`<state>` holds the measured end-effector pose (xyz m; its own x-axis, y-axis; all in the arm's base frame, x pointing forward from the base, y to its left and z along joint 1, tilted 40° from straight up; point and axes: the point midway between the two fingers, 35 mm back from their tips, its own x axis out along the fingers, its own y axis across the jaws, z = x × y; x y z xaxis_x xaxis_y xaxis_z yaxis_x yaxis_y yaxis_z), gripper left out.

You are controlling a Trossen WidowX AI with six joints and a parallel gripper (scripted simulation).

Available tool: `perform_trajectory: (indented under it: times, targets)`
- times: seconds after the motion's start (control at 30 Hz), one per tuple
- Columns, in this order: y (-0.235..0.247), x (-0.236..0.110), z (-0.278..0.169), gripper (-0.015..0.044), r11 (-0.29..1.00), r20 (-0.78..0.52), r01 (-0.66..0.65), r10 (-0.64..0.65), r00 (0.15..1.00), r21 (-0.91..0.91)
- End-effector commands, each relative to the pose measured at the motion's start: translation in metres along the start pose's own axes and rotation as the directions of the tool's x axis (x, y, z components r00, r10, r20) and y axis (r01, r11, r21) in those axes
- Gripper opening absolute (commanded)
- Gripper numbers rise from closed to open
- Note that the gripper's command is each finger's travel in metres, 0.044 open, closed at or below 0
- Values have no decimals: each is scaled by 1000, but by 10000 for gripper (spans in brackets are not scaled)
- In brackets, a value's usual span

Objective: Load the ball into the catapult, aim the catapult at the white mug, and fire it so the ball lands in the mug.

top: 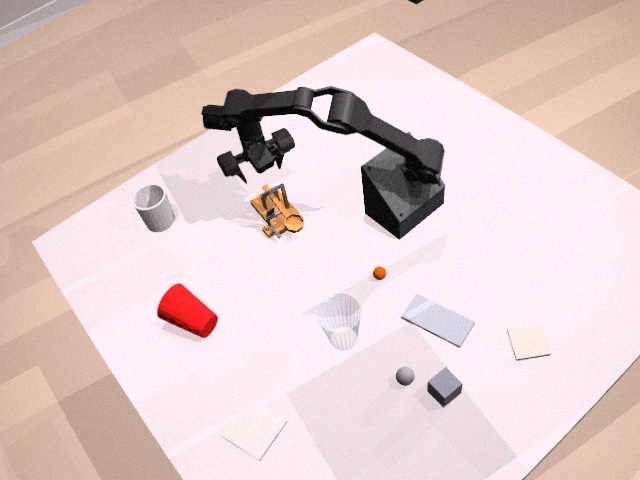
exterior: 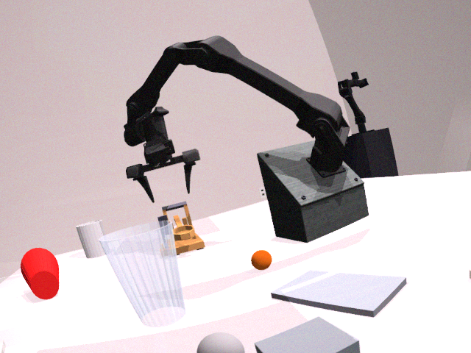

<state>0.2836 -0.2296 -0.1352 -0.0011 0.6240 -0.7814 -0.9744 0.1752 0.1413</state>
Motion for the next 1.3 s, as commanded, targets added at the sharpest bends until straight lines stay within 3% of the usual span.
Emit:
perform_trajectory:
  times: [0.0, 0.27, 0.57, 0.93, 1.27]
  targets:
    - [0, -1, 0, 440, 992, -1, 2, -2, 1000, 123]
    - [0, -2, 0, 440, 921, -1, 3, -3, 1000, 389]
    - [0, -3, 0, 440, 758, -1, 3, -3, 1000, 653]
    - [0, -4, 0, 440, 461, 0, 2, -4, 1000, 887]
    - [0, -4, 0, 440, 133, 0, 1, -5, 1000, 991]
